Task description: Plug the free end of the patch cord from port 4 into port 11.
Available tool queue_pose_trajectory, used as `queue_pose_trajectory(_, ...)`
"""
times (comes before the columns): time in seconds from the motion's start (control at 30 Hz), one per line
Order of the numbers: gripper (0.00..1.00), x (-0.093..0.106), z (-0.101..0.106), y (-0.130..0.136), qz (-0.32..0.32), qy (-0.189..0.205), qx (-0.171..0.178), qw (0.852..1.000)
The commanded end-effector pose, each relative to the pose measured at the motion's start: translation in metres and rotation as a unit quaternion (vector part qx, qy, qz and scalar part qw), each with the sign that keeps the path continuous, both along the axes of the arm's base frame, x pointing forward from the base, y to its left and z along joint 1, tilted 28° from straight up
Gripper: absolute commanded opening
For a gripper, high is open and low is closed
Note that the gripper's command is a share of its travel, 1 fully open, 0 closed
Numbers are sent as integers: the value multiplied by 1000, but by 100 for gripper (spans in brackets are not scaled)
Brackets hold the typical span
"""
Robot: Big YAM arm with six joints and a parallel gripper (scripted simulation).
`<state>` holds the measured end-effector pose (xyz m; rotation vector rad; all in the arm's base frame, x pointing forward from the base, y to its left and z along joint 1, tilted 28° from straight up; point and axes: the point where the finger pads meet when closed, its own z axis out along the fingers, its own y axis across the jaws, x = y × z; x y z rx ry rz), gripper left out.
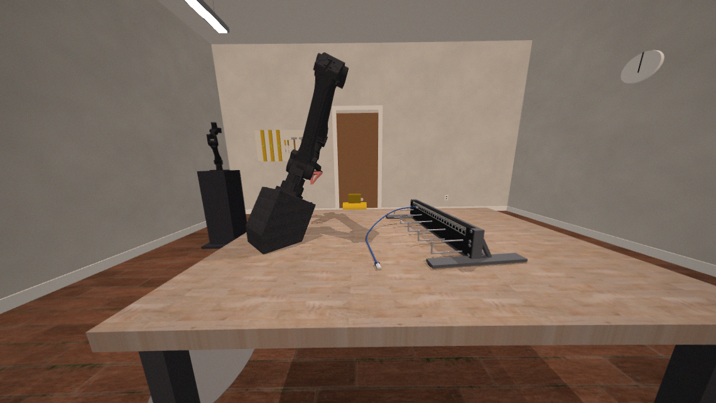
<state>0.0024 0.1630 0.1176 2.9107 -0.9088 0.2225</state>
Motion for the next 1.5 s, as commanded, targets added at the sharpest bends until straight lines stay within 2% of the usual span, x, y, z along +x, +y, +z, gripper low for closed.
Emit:
queue_pose_trajectory(0.0, 100, 0, 2, 1, 0, 0, 3, 1000)
queue_pose_trajectory(0.53, 100, 0, 2, 1, 0, 0, 3, 1000)
queue_pose_trajectory(0.57, 100, -1, 9, 8, 3, 3, 14, 1000)
queue_pose_trajectory(0.77, 100, 1, 13, 17, -15, 4, 29, 999)
queue_pose_trajectory(0.9, 100, 8, 17, 32, -48, 5, 53, 997)
queue_pose_trajectory(1.03, 100, 23, 24, 55, -105, 7, 94, 990)
queue_pose_trajectory(1.1, 100, 23, 24, 55, -105, 7, 94, 990)
queue_pose_trajectory(1.3, 100, 57, 40, 90, -202, 5, 165, 965)
queue_pose_trajectory(1.47, 100, 88, 54, 111, -271, 1, 217, 938)
